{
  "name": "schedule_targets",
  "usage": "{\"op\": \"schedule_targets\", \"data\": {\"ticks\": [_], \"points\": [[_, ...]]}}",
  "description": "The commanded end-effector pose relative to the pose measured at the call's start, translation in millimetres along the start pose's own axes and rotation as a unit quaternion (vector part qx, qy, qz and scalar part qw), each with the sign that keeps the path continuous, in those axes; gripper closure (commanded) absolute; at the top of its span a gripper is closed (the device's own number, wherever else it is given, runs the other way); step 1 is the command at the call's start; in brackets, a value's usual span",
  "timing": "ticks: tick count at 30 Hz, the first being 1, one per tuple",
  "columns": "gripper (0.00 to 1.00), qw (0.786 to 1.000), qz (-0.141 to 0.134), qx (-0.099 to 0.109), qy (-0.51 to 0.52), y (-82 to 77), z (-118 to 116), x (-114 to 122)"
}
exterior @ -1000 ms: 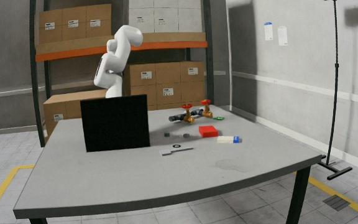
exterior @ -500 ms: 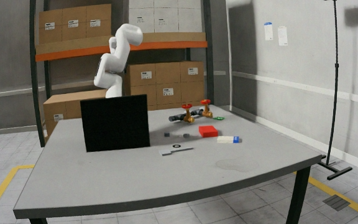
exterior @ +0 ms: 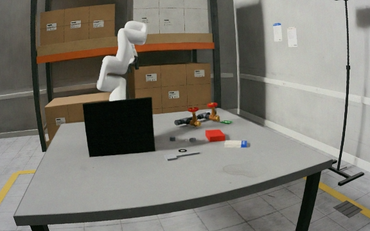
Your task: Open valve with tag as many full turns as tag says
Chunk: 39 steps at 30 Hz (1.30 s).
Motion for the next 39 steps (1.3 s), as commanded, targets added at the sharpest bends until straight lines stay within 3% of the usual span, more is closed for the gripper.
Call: {"op": "schedule_targets", "data": {"ticks": [1,10,21,23,24,27,39], "points": [[0.00,0.999,-0.002,0.017,0.048,-8.9,-5,17],[0.00,0.987,-0.001,0.050,0.155,-23.6,-21,54],[0.00,0.947,0.011,0.090,0.307,-37.2,-49,109],[0.00,0.947,0.011,0.090,0.307,-37.2,-49,109],[0.00,0.934,0.015,0.099,0.344,-39.2,-57,123],[0.00,0.924,0.019,0.104,0.368,-40.1,-63,132],[0.00,0.850,0.042,0.129,0.509,-39.9,-99,185]]}}
Point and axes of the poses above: the point where the finger pads meet when closed, its own y axis out along the fingers, its own z axis across the jaws, x = y × z, the point moved 5 cm from there along -y, back along the fingers, and after that the axes turned 15 degrees about y, right-handed, at the moved point
